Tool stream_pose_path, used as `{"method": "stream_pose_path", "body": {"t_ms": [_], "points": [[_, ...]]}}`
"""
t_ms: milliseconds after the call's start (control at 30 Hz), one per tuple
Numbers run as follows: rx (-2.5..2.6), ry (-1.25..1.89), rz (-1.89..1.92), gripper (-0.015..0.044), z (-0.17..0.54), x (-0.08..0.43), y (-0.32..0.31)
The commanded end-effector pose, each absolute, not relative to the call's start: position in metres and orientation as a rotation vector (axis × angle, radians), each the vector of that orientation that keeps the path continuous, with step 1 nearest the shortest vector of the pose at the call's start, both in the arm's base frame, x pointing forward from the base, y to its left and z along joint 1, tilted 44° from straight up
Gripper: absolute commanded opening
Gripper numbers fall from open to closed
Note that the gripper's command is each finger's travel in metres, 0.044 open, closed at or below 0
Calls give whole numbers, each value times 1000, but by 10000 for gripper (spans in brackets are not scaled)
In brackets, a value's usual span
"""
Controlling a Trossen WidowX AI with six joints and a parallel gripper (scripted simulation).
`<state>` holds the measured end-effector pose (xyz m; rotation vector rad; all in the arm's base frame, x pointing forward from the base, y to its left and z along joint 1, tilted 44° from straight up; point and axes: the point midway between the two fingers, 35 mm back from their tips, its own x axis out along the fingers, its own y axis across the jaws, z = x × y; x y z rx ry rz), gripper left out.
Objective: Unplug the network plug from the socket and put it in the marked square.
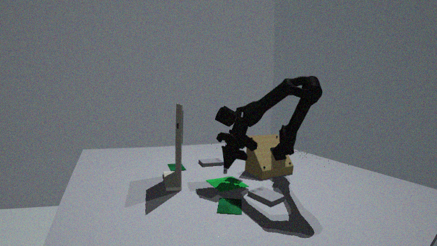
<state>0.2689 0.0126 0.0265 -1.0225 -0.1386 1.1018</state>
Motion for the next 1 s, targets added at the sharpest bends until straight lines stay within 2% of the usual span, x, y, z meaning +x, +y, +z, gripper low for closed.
{"method": "stream_pose_path", "body": {"t_ms": [0,967], "points": [[-1010,-127,1107,0,21,268,15],[-1009,-126,1104,0,6,267,31]]}}
